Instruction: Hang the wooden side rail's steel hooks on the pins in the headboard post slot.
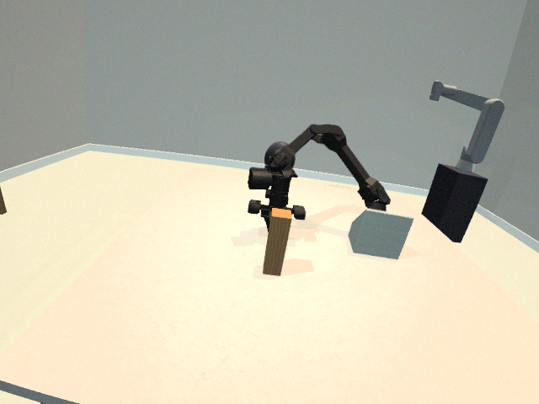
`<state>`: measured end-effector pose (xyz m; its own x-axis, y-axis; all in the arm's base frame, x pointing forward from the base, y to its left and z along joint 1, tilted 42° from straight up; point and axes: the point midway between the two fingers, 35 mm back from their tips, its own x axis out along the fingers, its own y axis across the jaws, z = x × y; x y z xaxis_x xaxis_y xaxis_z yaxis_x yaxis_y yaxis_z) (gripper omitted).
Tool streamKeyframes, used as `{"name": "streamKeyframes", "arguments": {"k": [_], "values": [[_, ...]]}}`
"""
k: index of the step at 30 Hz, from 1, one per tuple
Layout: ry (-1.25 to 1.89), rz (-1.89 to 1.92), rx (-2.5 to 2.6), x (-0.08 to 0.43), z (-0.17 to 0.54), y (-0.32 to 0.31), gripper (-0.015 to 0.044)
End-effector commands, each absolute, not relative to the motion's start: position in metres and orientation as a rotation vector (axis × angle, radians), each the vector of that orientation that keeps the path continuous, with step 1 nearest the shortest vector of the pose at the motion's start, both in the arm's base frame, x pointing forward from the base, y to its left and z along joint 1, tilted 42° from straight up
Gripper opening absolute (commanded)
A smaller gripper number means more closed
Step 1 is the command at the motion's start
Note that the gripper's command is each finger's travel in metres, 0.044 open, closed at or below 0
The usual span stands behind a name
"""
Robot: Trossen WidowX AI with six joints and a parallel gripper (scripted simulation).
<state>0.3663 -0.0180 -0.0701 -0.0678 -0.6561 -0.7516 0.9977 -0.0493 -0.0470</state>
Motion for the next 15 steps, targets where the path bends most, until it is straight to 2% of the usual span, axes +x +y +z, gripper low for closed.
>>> {"name": "streamKeyframes", "arguments": {"k": [1, 15], "values": [[0.690, -1.527, 0.650, 0.3664, -0.0689, -0.0163, 0.0000], [0.690, -1.527, 0.650, 0.3665, -0.0671, -0.0148, 0.0000]]}}
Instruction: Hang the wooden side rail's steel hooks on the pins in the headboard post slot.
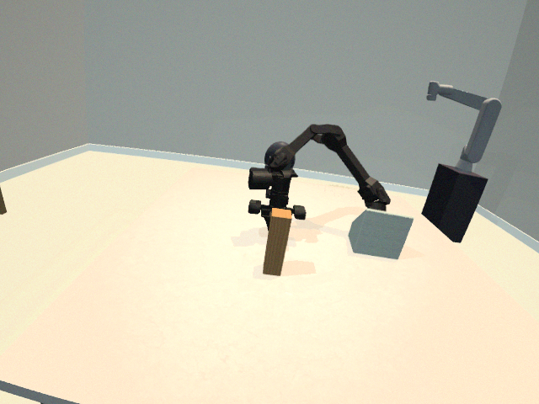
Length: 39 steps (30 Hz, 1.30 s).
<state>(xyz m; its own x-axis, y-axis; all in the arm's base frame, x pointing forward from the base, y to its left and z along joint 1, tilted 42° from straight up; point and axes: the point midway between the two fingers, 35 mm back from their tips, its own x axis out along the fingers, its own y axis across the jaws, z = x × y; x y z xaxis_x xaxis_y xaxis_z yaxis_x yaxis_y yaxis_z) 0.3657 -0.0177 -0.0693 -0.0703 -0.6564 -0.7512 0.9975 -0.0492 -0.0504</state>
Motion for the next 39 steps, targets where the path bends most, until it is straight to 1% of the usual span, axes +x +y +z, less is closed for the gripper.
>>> {"name": "streamKeyframes", "arguments": {"k": [1, 39], "values": [[0.690, -1.527, 0.650, 0.3665, -0.0670, -0.0146, 0.0000], [0.690, -1.527, 0.650, 0.3670, -0.0623, -0.0104, 0.0000]]}}
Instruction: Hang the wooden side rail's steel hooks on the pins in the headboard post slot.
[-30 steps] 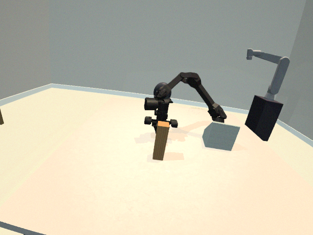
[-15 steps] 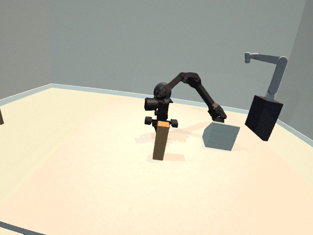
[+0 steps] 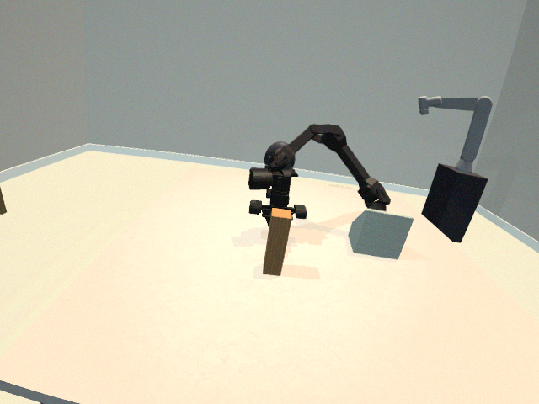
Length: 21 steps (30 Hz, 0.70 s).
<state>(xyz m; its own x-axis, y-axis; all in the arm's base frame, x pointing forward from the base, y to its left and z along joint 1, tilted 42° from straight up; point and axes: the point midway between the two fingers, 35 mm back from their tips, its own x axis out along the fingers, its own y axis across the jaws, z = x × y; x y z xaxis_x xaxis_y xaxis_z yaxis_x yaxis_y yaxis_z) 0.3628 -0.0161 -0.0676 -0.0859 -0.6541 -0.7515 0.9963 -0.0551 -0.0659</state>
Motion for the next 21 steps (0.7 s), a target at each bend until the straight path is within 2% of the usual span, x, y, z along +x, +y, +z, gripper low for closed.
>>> {"name": "streamKeyframes", "arguments": {"k": [1, 21], "values": [[0.690, -1.527, 0.650, 0.3670, -0.0622, -0.0103, 0.0000], [0.690, -1.527, 0.650, 0.3672, -0.0597, -0.0081, 0.0000]]}}
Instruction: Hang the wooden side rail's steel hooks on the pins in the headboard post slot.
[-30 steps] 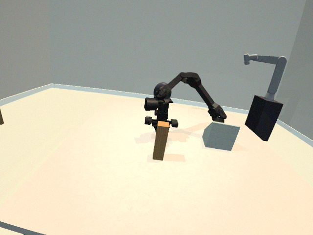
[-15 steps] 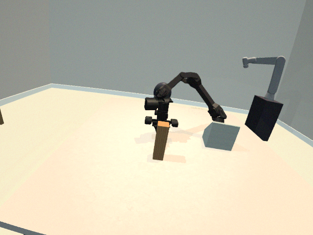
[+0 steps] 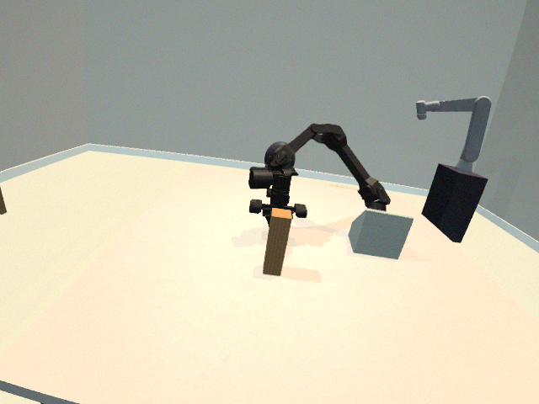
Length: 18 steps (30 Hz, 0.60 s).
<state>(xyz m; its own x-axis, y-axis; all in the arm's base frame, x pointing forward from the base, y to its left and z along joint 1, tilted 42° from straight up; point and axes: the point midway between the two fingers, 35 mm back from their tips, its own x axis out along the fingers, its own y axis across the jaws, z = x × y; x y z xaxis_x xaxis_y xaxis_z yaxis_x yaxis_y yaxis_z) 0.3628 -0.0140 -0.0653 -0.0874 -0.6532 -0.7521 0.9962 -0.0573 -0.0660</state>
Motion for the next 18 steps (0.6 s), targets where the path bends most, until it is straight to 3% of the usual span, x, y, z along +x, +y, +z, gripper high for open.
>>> {"name": "streamKeyframes", "arguments": {"k": [1, 18], "values": [[0.690, -1.527, 0.650, 0.3672, -0.0596, -0.0080, 0.0000], [0.691, -1.527, 0.650, 0.3674, -0.0574, -0.0061, 0.0000]]}}
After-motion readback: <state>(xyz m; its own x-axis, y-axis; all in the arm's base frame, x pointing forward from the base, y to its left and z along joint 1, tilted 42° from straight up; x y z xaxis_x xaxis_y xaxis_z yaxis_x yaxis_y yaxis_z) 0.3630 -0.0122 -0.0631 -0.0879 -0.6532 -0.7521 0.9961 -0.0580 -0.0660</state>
